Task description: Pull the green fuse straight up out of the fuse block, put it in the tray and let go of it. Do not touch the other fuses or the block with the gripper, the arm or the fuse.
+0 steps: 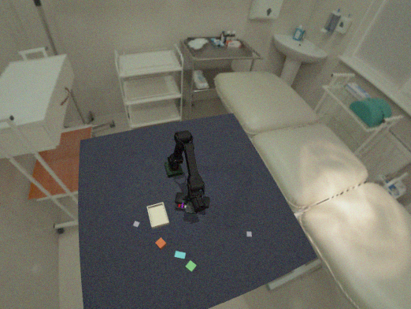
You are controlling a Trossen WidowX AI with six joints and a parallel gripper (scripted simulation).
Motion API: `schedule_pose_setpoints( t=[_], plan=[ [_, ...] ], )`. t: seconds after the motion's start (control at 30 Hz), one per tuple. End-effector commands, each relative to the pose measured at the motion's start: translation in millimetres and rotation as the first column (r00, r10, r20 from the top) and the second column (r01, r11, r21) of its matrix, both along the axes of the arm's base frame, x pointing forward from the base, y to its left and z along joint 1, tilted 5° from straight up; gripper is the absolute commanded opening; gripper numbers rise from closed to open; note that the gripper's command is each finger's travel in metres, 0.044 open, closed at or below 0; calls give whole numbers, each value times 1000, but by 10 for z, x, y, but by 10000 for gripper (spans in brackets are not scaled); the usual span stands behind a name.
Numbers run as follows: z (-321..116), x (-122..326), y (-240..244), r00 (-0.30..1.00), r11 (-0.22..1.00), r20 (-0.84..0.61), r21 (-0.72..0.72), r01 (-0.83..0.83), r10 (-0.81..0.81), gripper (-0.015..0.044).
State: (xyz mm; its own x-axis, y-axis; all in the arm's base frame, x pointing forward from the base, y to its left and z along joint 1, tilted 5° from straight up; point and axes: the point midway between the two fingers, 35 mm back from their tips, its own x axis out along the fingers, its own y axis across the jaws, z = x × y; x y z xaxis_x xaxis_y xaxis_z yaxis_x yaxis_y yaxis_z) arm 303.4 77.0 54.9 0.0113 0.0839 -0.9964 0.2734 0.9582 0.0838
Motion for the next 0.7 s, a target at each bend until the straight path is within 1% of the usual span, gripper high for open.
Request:
schedule_pose_setpoints(
  t=[0.0,0.67],
  plan=[
    [-11,1,9,1000,1000,0,4,3,-3,69],
    [-107,2,17,1000,1000,0,4,3,-3,69]
  ],
)
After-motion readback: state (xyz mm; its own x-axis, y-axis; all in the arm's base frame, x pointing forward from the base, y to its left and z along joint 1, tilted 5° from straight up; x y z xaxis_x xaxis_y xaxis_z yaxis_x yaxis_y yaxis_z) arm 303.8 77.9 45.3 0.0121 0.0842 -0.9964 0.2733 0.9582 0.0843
